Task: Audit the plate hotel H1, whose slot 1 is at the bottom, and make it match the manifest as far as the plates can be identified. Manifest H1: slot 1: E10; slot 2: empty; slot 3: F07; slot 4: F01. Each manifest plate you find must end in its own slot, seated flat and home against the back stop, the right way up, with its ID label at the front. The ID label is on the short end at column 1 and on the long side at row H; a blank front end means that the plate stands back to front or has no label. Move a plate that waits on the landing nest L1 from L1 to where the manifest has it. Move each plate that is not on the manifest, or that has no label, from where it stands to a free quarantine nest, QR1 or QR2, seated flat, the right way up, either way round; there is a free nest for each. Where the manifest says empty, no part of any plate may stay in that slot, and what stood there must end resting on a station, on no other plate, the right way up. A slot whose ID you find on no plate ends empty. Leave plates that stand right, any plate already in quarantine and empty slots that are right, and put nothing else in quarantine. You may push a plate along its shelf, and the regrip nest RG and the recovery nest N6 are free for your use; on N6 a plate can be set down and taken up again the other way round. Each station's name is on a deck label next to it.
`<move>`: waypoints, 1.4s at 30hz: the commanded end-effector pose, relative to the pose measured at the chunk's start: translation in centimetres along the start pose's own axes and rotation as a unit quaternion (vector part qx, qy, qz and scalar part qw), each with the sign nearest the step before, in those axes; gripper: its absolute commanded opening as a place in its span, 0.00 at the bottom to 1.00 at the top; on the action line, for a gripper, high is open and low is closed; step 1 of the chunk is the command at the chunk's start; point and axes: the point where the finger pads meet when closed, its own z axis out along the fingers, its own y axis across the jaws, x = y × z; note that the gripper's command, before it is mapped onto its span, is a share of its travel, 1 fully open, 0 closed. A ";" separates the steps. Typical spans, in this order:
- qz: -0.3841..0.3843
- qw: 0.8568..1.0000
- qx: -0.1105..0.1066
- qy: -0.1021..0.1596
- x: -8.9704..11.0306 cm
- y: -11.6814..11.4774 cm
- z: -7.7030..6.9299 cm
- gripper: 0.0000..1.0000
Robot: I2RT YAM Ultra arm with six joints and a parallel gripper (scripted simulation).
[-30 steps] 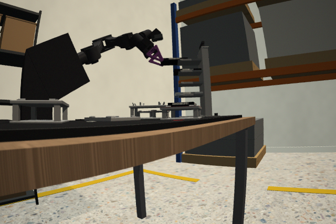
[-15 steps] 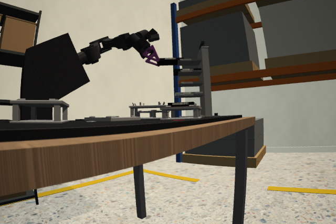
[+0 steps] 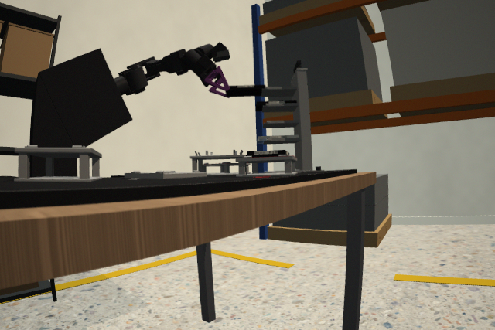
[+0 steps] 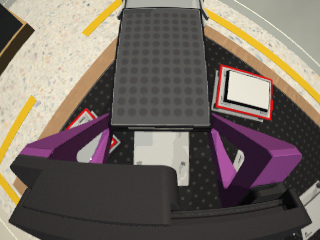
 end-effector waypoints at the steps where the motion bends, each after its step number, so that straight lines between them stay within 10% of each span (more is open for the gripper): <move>1: -0.003 1.000 0.004 -0.006 -0.1 0.0 -0.4 0.86; 42: -0.002 1.000 0.004 -0.006 3.7 0.0 -3.5 0.86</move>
